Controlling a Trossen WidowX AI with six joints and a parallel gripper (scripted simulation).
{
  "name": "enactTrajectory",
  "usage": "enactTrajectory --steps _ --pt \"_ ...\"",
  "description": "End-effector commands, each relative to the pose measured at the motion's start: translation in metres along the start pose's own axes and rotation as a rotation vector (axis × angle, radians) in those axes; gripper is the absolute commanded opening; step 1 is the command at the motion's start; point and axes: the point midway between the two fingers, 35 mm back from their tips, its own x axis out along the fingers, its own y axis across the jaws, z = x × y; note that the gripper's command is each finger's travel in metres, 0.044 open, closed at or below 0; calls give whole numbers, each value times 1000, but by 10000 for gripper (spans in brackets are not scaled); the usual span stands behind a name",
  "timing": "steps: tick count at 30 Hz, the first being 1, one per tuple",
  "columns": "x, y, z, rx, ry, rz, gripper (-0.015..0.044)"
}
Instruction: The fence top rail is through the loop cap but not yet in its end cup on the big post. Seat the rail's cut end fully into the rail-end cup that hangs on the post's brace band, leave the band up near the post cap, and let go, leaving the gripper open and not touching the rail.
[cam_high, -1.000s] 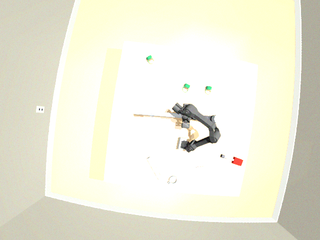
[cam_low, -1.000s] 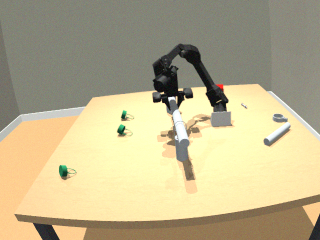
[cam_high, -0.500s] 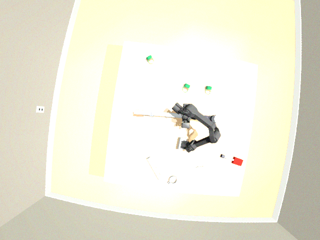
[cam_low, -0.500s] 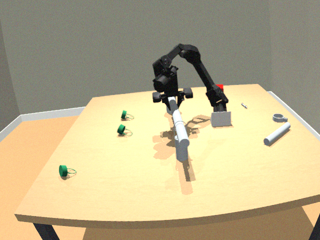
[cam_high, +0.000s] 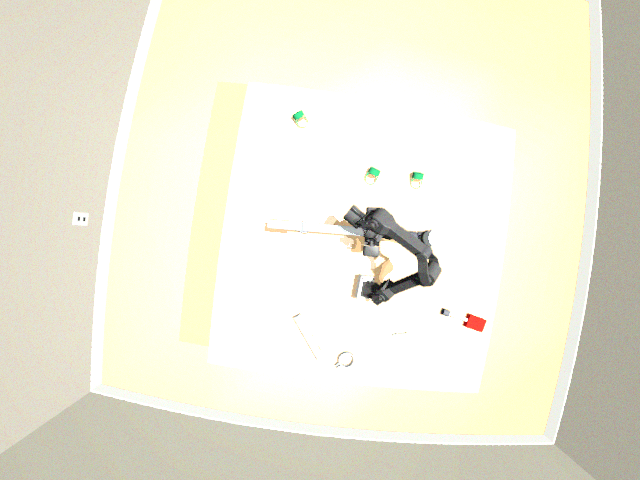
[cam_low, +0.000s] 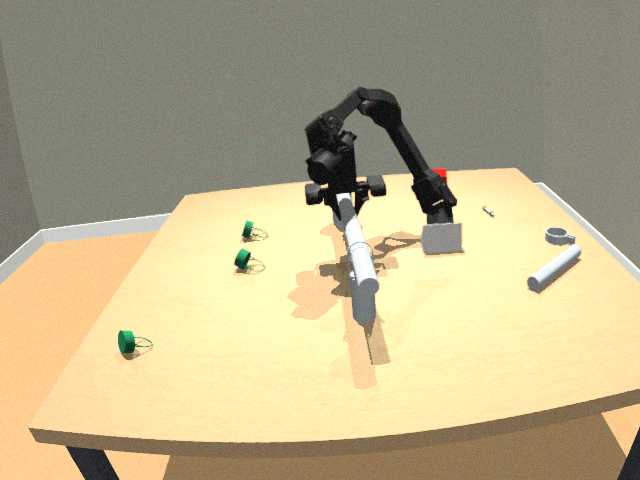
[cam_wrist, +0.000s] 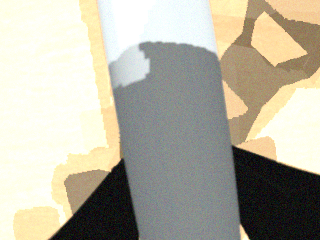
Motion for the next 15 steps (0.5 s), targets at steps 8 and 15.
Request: enactTrajectory --steps 8,15 --pt "-1 -1 2 3 -6 -1 0" --pt "-2 -1 2 4 -9 -1 0"
